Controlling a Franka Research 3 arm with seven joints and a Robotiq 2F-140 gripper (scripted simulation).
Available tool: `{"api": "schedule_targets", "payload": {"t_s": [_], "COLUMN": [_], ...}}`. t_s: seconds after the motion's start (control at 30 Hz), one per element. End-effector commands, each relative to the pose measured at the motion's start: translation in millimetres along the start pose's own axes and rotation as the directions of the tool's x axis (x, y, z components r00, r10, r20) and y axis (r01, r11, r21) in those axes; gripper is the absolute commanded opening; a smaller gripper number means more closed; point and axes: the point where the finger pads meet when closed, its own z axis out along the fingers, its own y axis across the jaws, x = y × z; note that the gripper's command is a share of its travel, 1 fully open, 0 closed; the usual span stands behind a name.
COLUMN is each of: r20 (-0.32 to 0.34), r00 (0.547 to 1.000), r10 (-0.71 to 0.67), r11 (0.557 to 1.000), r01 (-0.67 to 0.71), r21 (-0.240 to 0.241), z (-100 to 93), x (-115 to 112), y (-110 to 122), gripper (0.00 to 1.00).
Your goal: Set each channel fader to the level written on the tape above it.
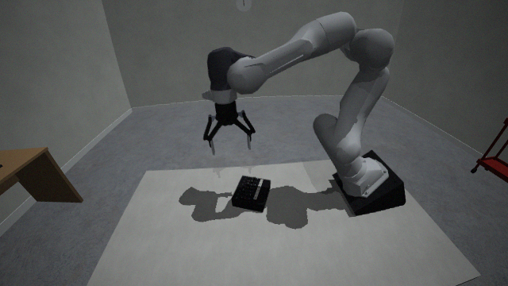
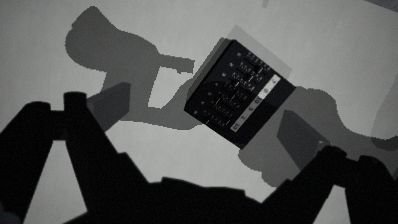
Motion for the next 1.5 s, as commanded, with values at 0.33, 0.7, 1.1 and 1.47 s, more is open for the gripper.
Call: {"api": "schedule_targets", "payload": {"t_s": [0.33,0.7,1.1,1.47], "r20": [0.031,0.050,0.063,0.068], "r00": [0.812,0.543,0.158,-0.191], "r10": [0.582,0.838,0.985,0.979], "r11": [0.813,0.544,0.159,-0.190], "r01": [-0.582,-0.839,-0.987,-0.981], "r21": [-0.010,-0.011,-0.019,-0.033], "z": [-1.1,-1.1,-1.1,-1.1], "x": [-4.9,-4.9,-4.9,-4.9], "y": [-3.2,-3.2,-3.2,-3.2], "gripper": [1.00,1.00,1.00,1.00]}}
